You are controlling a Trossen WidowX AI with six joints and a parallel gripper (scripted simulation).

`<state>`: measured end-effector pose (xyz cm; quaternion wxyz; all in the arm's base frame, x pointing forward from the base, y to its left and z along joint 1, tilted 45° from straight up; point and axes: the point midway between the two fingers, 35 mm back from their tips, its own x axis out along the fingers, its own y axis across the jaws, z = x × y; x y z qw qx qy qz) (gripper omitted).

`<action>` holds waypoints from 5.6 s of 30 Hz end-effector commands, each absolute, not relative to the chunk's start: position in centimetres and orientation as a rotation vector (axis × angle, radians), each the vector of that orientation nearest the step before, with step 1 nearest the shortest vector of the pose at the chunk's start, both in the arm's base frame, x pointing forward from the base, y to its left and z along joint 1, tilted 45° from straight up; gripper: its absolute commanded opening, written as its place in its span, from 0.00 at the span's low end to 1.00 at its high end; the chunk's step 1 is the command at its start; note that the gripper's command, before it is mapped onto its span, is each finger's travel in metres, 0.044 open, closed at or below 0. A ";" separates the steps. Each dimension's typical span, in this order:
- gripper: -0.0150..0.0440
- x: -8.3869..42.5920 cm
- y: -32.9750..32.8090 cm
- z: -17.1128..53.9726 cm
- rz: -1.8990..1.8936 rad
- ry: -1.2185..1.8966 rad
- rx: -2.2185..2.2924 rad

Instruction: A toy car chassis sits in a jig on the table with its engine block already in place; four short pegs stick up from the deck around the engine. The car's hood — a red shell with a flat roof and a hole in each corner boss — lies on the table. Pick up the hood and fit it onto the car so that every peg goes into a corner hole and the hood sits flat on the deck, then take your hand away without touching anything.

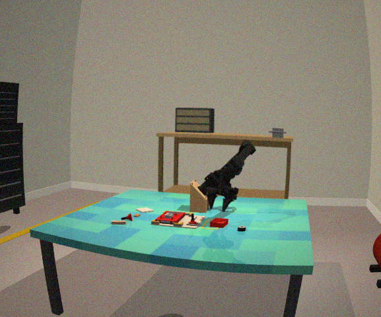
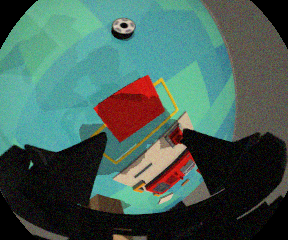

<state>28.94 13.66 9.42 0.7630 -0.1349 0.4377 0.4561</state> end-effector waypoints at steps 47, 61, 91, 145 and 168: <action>1.00 31.0 15.3 9.2 0.564 1.589 0.663; 1.00 30.9 16.1 8.4 0.565 1.589 0.663; 1.00 30.6 17.8 6.8 0.567 1.589 0.666; 0.78 30.4 19.1 5.6 0.575 1.588 0.665; 0.25 30.8 15.5 9.2 0.571 1.589 0.663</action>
